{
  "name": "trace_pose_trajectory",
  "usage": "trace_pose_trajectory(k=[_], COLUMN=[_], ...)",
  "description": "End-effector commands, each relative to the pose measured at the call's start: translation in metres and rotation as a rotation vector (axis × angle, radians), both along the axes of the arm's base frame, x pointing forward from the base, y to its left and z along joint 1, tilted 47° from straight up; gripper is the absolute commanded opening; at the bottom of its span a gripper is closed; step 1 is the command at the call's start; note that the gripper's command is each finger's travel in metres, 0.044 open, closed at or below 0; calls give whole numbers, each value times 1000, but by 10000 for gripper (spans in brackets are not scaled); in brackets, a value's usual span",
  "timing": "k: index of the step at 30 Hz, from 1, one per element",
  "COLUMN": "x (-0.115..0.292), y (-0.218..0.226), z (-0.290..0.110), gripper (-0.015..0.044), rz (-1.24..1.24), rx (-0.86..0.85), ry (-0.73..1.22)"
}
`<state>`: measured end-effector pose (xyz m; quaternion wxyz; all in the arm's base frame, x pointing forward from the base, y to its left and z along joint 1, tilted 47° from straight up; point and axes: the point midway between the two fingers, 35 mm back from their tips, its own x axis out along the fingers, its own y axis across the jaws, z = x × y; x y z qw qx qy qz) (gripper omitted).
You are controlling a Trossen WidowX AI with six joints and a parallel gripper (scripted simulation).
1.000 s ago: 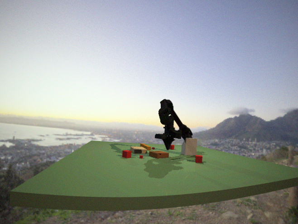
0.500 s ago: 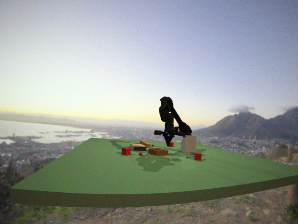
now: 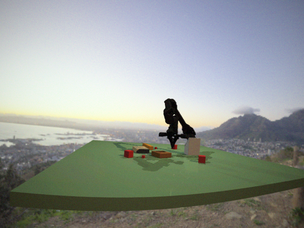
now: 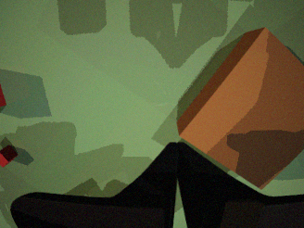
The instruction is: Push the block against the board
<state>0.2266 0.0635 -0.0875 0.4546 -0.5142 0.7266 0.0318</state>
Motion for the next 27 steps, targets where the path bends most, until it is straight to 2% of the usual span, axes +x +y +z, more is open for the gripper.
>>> trace_pose_trajectory(k=[1,15,21,27], x=[-5,-24,-25,-28], y=[-5,-21,-22,-63], z=[6,20,20,-17], gripper=[0,0,0,0], rz=[-90,-406,-420,-420], rx=[-8,-34,-35,-39], ry=[-103,-429,-444,-445])
